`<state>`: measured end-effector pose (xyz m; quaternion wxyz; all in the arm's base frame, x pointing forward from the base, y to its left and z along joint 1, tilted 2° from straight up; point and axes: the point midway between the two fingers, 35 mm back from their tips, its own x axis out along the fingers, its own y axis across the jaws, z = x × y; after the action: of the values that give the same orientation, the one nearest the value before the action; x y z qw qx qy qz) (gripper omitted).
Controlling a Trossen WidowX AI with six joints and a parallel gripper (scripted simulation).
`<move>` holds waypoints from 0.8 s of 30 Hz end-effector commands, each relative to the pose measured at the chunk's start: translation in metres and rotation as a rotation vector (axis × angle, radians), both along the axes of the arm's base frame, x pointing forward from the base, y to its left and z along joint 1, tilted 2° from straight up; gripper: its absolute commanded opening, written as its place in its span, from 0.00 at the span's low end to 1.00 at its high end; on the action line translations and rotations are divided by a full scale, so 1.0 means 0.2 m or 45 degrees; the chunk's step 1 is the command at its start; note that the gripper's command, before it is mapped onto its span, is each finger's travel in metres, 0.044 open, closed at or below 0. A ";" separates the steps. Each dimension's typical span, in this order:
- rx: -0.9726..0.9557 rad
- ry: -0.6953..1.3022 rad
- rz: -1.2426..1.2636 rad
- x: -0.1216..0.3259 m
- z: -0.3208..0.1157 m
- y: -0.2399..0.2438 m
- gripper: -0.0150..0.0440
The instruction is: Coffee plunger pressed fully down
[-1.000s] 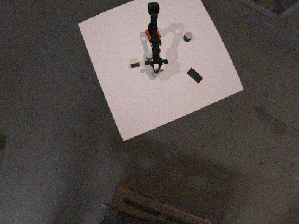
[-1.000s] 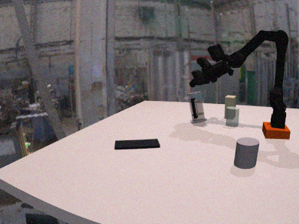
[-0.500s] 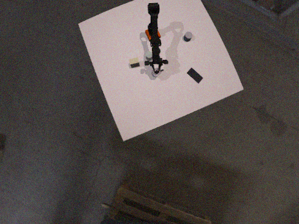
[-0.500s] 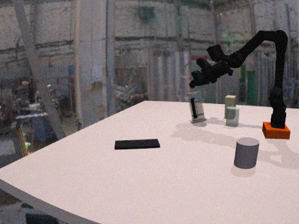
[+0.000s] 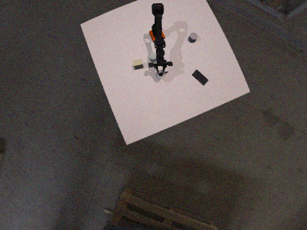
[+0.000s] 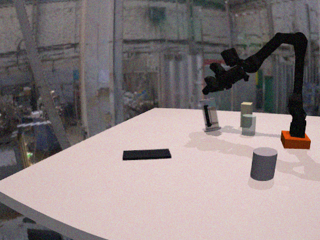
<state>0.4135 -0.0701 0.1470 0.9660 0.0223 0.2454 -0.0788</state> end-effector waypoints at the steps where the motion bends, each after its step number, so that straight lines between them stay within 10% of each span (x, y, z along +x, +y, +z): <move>1: 0.011 0.030 -0.004 0.00 -0.04 0.00 0.44; 24: 0.011 0.029 -0.004 0.01 -0.03 0.00 0.44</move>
<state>0.4160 -0.0705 0.1461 0.9653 0.0226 0.2481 -0.0787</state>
